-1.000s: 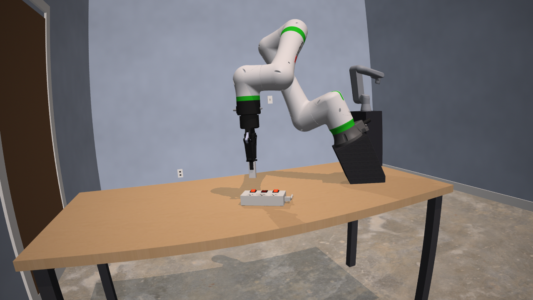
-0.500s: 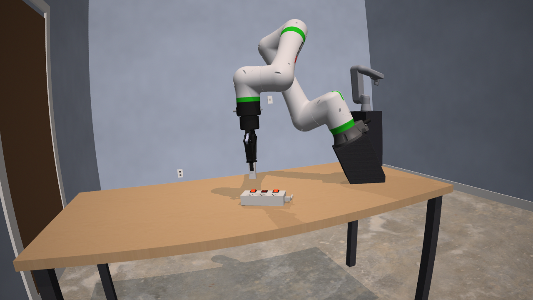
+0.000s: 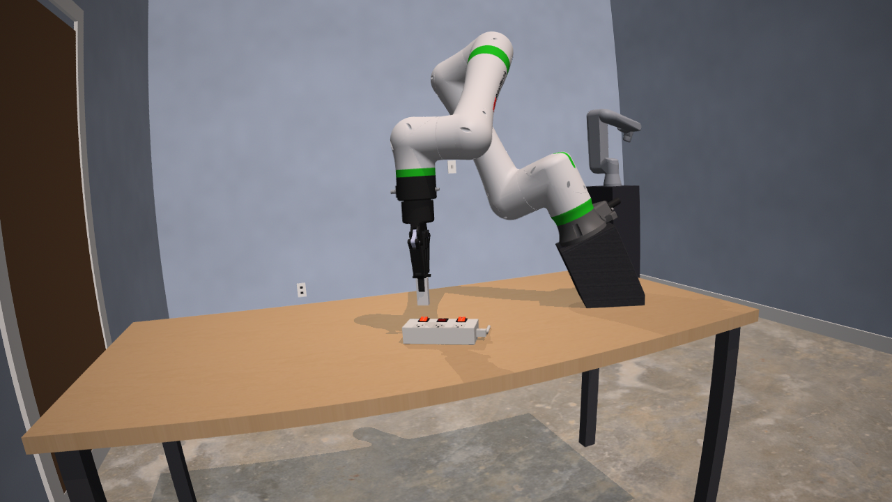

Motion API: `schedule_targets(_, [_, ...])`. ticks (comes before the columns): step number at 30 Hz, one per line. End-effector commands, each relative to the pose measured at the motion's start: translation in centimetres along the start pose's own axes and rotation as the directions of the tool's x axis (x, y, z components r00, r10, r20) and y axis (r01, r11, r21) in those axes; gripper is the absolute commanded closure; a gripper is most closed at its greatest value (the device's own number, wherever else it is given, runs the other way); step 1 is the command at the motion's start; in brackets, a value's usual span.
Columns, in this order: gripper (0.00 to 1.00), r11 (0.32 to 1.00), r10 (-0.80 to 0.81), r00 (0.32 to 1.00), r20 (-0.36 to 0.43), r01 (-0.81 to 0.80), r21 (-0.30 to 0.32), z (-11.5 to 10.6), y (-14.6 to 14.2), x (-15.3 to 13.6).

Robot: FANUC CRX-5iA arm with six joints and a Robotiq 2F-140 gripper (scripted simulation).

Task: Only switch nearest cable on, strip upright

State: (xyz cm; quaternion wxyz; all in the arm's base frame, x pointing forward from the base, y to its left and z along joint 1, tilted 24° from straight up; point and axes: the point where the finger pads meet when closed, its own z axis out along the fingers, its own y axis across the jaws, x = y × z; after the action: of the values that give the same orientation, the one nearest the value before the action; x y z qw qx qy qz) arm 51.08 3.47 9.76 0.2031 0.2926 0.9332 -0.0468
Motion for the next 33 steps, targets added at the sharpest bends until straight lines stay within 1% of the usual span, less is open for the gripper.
schedule_targets(1, [1.00, 1.000, 0.000, 1.000, 0.000, 0.000, 0.000, 0.4, 0.0, 0.0])
schedule_targets(9, [1.00, 1.000, 0.000, 1.000, 0.000, 0.000, 0.000, 1.4, 0.0, 0.0])
schedule_targets(19, [1.00, 1.000, 0.000, 1.000, 0.000, 0.000, 0.000, 2.2, 0.0, 0.0])
schedule_targets(33, [1.00, 1.000, 0.000, 1.000, 0.000, 0.000, 0.000, 2.5, 0.0, 0.0])
